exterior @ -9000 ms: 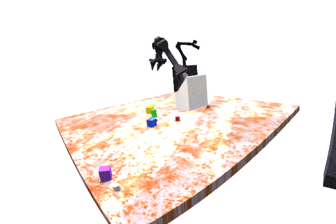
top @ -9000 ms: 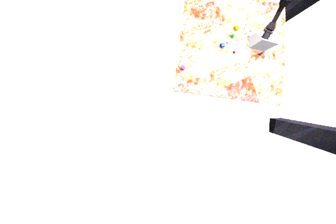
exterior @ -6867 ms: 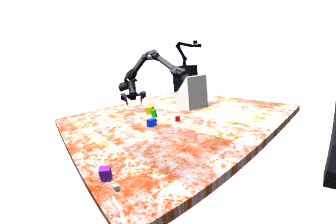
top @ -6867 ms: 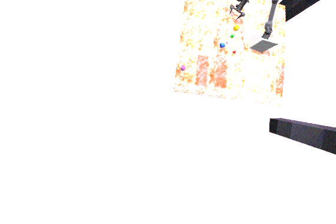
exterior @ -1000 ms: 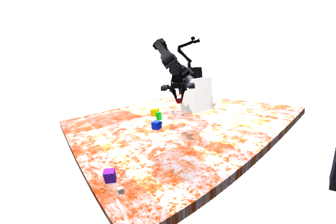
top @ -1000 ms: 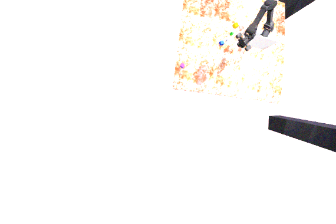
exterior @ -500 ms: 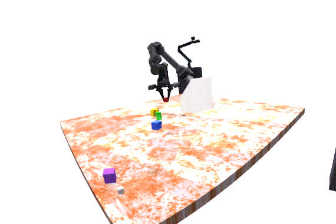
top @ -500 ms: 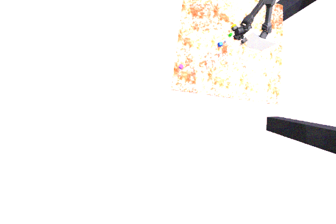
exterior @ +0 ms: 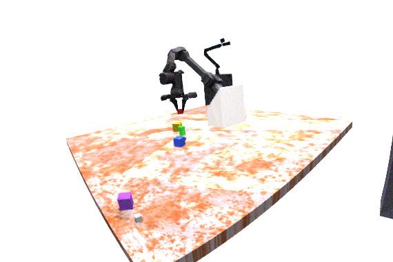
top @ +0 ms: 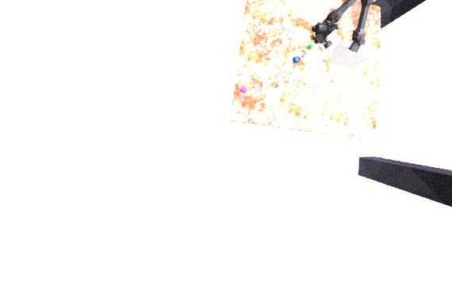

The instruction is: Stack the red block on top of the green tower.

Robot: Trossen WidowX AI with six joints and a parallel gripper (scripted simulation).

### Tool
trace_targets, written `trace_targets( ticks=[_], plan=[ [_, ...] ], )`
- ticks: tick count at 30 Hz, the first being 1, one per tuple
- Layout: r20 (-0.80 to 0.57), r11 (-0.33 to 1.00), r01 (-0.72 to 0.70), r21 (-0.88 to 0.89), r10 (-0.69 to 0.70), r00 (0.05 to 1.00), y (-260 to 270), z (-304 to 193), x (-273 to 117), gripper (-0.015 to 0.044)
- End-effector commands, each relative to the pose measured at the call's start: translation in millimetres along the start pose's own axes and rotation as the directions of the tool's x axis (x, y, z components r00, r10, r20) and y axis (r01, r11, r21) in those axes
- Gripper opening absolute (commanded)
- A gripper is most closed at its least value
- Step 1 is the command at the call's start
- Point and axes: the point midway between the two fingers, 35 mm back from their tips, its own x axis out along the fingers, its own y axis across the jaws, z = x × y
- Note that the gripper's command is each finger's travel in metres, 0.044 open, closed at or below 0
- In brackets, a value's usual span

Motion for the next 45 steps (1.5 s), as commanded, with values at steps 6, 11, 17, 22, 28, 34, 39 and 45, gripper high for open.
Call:
trace_targets(
  ticks=[6, 11, 17, 22, 28, 34, 39, 45],
  plan=[
    [-0.008, 1.0, 0.002, -0.011, -0.002, 1.0, -2.7, -5.8, 24.2, 0.0],
    [-0.009, 1.0, 0.003, -0.011, -0.003, 1.0, -3.2, -6.8, 41.1, 0.0],
    [-0.009, 1.0, 0.003, -0.011, -0.003, 1.0, -4.1, -6.5, 48.7, 0.0],
    [-0.01, 1.0, 0.004, -0.011, -0.004, 1.0, -5.3, -7.3, 68.4, 0.0],
    [-0.011, 1.0, 0.004, -0.011, -0.004, 1.0, -5.4, -7.6, 71.2, 0.0],
    [-0.011, 1.0, 0.004, -0.011, -0.004, 1.0, -5.4, -7.6, 71.5, 0.0],
    [-0.011, 1.0, 0.004, -0.011, -0.004, 1.0, -5.4, -7.6, 71.5, 0.0],
    [-0.011, 1.0, 0.004, -0.011, -0.004, 1.0, -5.4, -7.6, 71.9, 0.0]
  ],
)
